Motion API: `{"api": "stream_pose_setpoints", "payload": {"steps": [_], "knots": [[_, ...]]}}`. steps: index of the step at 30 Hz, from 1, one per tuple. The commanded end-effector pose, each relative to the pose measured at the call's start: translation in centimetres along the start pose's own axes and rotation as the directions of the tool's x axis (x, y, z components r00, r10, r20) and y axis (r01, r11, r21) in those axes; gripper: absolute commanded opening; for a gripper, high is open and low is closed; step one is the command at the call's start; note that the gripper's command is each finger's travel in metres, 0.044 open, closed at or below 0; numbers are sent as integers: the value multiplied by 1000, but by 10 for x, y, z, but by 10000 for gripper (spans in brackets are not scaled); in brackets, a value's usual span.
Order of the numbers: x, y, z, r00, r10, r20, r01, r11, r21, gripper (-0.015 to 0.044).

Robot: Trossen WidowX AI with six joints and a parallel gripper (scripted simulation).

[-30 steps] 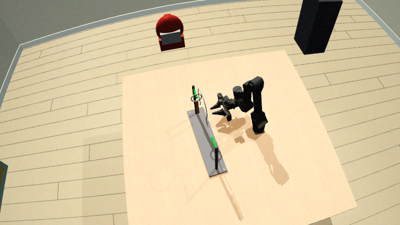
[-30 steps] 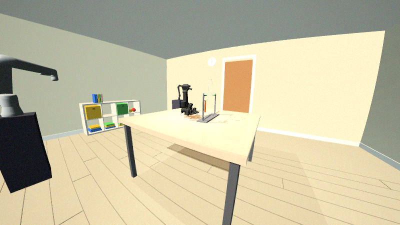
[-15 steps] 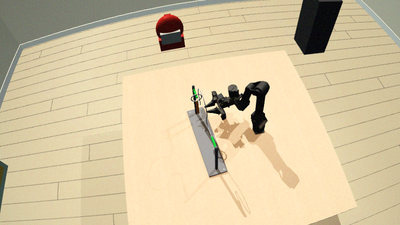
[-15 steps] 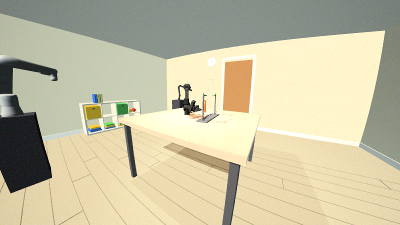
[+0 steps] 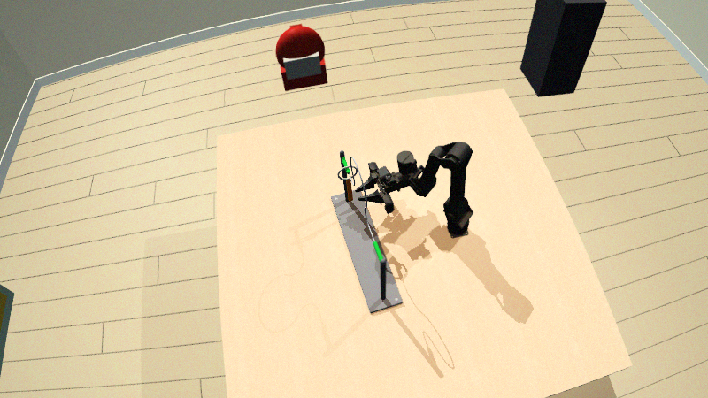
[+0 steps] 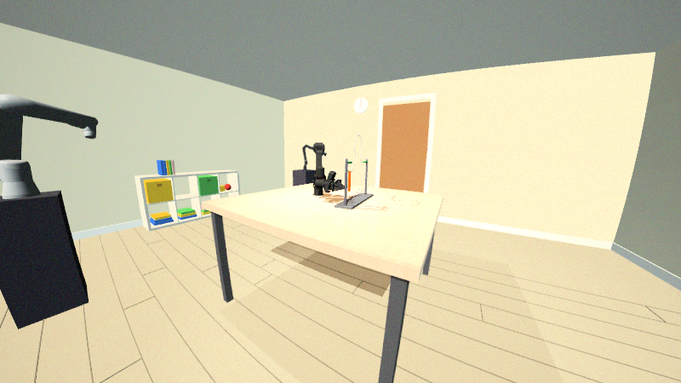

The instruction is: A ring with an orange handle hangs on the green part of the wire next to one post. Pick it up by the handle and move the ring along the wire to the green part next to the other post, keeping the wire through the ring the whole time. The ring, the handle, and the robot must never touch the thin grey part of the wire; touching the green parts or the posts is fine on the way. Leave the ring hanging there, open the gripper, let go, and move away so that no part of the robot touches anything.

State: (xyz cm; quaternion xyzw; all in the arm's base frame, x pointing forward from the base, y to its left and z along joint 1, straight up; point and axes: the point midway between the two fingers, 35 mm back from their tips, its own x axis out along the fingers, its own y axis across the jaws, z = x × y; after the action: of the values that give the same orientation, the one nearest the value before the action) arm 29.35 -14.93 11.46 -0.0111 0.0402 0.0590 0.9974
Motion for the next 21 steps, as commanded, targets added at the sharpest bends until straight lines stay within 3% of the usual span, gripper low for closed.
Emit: {"api": "stream_pose_setpoints", "payload": {"steps": [1, 21], "knots": [[6, -2, 1, 1000, -4, 3, 4, 1000, -1, 160], [38, -2, 2, 1000, -4, 8, 4, 1000, 0, 160]]}}
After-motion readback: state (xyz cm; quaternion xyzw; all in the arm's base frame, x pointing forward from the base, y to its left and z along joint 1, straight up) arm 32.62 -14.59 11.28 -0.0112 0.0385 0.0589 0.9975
